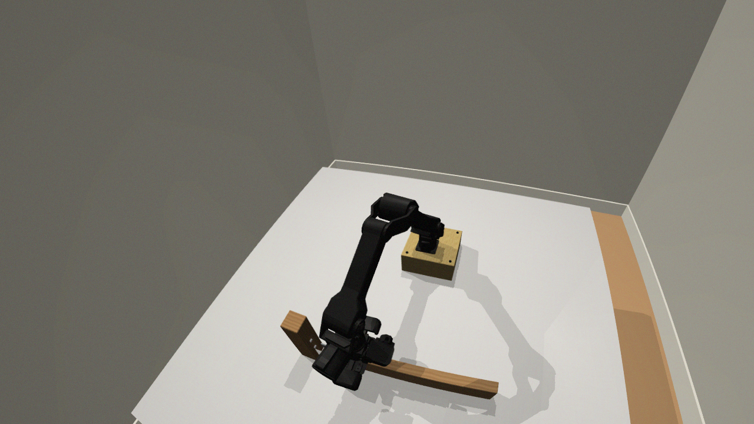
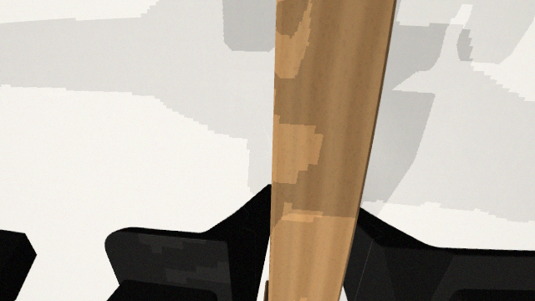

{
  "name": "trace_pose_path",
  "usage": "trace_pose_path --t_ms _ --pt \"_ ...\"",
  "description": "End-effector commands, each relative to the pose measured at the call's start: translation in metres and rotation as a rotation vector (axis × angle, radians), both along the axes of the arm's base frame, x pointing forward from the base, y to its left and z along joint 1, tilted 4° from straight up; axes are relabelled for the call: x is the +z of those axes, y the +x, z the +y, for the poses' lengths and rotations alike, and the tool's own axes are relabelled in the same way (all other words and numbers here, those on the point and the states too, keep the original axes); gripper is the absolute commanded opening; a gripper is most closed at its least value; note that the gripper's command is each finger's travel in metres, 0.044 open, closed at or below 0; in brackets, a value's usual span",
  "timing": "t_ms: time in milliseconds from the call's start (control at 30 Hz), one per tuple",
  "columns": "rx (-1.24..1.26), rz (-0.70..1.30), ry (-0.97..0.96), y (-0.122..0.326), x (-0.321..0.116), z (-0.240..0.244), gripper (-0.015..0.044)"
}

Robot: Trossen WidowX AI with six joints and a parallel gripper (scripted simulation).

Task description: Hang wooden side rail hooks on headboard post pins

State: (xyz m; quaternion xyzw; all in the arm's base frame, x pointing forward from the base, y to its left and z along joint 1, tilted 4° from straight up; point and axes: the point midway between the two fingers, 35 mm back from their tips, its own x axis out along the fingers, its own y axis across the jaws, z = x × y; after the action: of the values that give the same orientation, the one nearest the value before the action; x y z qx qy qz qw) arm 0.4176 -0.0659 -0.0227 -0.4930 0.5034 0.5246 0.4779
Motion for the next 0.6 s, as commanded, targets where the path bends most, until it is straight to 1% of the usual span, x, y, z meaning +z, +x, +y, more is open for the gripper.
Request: trace_pose_path --t_ms 0,567 --pt "0.000 -0.018 0.001 0.0032 0.0083 -0.0001 0.0000" --pt "0.000 -0.018 0.001 0.0033 0.0112 -0.0001 0.0000"
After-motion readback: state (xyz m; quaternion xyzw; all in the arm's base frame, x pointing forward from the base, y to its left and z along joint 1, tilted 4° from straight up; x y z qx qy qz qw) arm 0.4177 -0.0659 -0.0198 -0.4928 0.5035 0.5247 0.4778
